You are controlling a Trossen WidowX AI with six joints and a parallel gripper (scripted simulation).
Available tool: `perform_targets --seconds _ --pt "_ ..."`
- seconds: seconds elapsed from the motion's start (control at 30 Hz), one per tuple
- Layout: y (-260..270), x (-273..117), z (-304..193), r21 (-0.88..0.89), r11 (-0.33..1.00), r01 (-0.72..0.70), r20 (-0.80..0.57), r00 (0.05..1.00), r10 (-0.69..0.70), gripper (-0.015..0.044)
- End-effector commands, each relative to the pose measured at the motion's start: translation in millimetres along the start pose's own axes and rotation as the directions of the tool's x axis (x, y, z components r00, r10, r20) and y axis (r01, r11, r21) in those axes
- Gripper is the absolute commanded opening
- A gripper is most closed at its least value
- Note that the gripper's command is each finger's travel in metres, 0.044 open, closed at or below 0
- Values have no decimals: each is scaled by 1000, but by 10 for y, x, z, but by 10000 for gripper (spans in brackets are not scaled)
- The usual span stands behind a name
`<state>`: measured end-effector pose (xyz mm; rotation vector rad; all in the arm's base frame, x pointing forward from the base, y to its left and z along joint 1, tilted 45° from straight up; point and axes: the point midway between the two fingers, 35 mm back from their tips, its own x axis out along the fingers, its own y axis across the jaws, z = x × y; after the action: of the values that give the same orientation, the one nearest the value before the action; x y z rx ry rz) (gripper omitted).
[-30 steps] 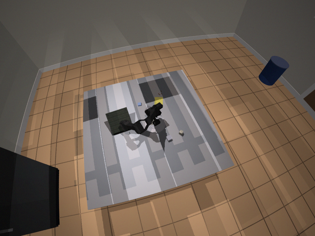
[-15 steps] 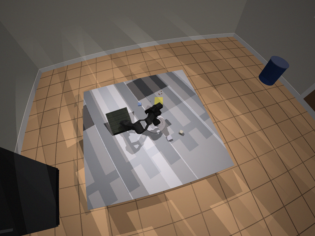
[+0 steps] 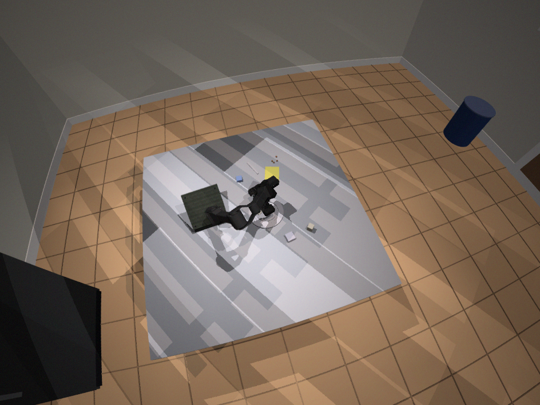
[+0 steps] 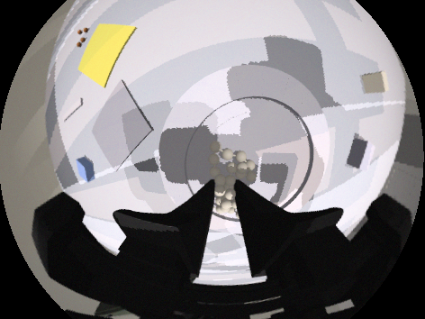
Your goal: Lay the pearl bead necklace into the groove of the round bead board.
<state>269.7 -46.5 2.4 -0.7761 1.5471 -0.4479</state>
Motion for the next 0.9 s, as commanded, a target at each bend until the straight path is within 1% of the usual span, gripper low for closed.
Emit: perform_targets --seconds 0.0,0.13,0.4,0.57,0.87 --pt "0 -3 2 2 1000 -1 1 1000 1 0" --pt "1 -23 2 1 1000 -1 1 1000 1 0" --pt "11 -246 1 -9 1000 3 0 1000 -3 0" --pt "-4 -252 15 -9 1000 3 0 1000 -3 0" --pt "-224 -262 194 -8 1000 2 1 1000 -2 0"
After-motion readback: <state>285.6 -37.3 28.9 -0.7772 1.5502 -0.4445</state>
